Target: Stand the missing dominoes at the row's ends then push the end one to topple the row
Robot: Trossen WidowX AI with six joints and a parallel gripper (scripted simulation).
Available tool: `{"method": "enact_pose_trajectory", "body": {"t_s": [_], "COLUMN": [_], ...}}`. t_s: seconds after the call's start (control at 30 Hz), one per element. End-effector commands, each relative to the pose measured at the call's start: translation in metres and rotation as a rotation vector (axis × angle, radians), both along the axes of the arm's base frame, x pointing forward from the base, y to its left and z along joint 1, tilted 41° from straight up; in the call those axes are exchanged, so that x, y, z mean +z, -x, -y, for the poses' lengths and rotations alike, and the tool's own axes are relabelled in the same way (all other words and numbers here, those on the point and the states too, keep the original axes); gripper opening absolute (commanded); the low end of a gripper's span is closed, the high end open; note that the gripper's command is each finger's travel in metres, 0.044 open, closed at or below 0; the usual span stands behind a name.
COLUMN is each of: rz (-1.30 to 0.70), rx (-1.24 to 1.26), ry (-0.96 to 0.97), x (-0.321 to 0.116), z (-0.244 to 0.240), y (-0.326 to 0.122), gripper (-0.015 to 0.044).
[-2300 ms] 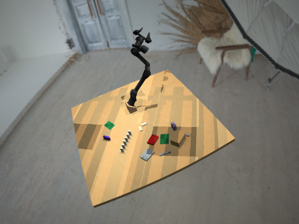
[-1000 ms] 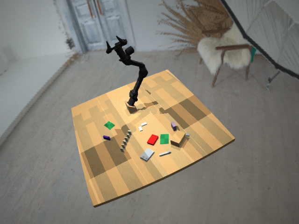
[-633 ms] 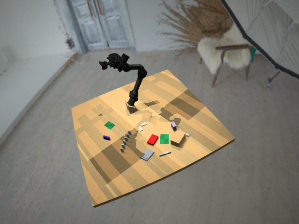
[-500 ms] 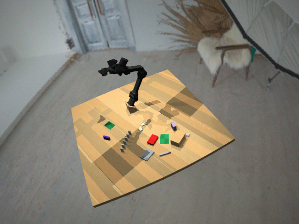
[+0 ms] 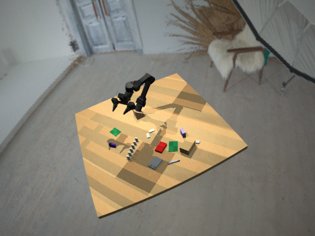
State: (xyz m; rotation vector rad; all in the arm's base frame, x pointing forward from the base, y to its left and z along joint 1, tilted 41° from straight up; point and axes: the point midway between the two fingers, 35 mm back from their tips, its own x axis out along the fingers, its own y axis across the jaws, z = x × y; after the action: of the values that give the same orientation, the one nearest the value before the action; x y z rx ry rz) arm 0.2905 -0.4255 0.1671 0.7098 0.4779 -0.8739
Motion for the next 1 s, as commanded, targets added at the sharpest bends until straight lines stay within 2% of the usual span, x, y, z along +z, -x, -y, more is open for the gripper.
{"method": "enact_pose_trajectory", "body": {"t_s": [0.0,0.3,0.63,0.83,0.97], "rz": [-0.087,-0.29,-0.423,-0.428,-0.428], "rx": [0.154,0.62,1.117,1.146,1.146], "ry": [-0.101,-0.394,-0.773,-0.799,-0.799], "x": [-0.037,-0.114,-0.148,-0.151,-0.176], "z": [-0.039,-0.169,-0.32,-0.328,-0.348], "y": [-0.019,-0.044,-0.021,-0.019,-0.024], "gripper": [0.044,0.044,0.044,0.044,0.044]}}
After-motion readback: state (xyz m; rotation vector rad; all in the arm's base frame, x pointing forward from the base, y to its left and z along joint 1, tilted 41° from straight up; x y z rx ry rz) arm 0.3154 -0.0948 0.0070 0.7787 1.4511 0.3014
